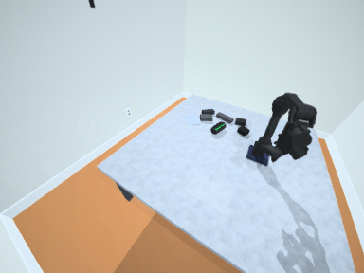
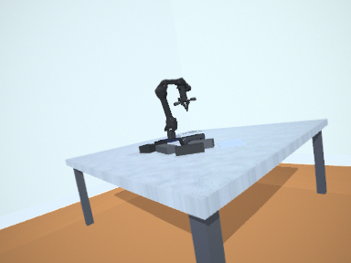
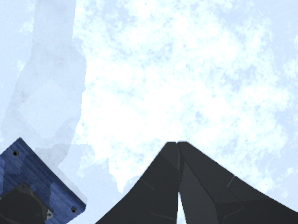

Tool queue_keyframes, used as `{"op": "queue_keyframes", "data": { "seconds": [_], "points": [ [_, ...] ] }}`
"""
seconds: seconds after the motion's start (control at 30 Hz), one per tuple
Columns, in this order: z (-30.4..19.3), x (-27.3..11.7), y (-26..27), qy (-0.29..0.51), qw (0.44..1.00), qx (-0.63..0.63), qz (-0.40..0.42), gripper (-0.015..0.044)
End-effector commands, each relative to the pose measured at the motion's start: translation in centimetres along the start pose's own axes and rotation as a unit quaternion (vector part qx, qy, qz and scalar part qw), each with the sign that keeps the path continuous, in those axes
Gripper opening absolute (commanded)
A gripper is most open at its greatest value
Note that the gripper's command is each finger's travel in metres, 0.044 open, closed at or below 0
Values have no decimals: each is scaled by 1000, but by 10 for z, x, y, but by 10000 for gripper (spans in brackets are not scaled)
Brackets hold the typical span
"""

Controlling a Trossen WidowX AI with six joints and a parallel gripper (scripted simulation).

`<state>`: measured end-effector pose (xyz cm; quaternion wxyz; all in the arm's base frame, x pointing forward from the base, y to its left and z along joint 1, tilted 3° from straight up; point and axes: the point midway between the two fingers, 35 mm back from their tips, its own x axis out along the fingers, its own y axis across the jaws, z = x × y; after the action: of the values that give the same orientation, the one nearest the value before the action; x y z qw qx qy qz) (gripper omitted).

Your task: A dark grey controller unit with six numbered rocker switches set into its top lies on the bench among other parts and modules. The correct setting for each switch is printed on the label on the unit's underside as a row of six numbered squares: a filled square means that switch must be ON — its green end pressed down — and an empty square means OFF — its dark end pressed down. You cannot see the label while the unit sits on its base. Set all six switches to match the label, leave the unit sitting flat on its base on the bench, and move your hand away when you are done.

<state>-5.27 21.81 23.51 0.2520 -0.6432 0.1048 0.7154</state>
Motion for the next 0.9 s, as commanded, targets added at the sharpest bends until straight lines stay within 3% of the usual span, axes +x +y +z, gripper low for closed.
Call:
{"op": "queue_keyframes", "data": {
  "seconds": [0.0,0.57,0.87],
  "points": [
    [-18,5,-28,23,999,41,-3,0],
    [-121,19,-107,76,972,224,9,0],
    [-199,26,-136,95,952,291,20,0]
  ]
}}
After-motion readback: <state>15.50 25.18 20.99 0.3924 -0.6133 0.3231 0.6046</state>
